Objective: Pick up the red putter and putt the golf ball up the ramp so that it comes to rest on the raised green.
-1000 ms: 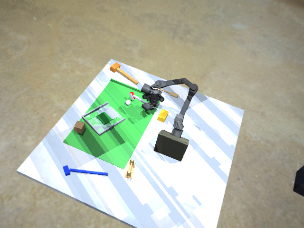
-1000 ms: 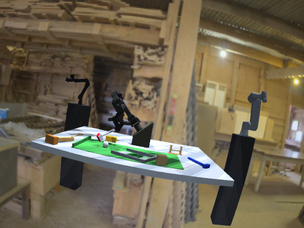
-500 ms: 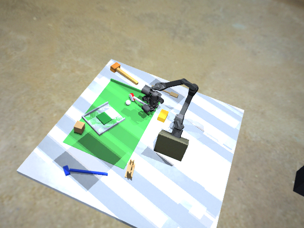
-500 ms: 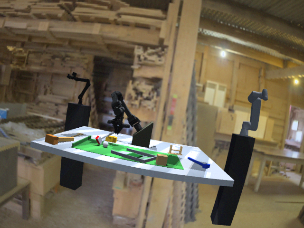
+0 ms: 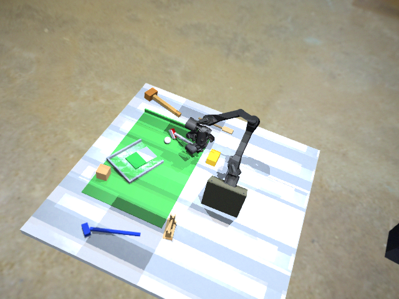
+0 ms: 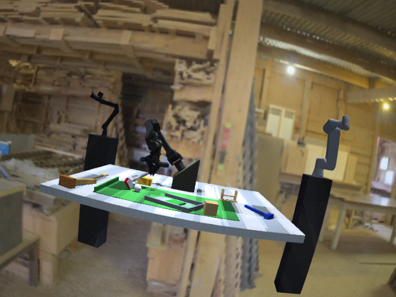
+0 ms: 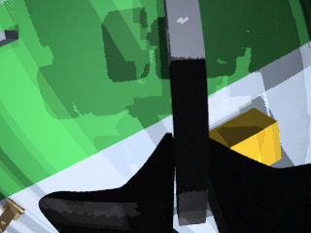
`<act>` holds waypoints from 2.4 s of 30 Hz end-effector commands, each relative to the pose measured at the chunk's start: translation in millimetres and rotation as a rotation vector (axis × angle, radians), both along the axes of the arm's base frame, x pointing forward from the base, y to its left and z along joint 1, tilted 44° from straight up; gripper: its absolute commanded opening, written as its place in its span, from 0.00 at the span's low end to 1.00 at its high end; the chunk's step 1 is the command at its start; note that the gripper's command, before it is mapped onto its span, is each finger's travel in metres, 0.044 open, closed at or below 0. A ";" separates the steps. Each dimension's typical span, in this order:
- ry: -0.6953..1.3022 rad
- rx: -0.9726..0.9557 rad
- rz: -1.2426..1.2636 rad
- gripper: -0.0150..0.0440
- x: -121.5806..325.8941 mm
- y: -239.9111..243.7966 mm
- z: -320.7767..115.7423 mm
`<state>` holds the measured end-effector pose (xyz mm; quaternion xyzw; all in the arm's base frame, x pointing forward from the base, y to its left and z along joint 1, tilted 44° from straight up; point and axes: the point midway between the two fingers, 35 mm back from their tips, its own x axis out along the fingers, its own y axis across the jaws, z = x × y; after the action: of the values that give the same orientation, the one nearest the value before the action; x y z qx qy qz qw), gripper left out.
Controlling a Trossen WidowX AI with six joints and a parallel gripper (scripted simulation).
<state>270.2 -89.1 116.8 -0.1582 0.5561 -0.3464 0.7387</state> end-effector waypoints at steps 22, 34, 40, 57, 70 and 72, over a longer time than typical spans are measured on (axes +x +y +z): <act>0.003 0.011 0.005 0.25 29.5 48.9 -45.1; 0.000 0.006 0.007 0.25 34.6 84.3 -63.2; 0.001 0.008 0.007 0.25 30.1 108.3 -38.4; 0.007 0.004 0.014 0.25 28.3 114.0 -33.5; 0.007 0.004 0.014 0.25 28.3 114.0 -33.5; 0.007 0.004 0.014 0.25 28.3 114.0 -33.5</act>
<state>298.1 24.6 83.7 -0.1609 0.5584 -0.3410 0.7389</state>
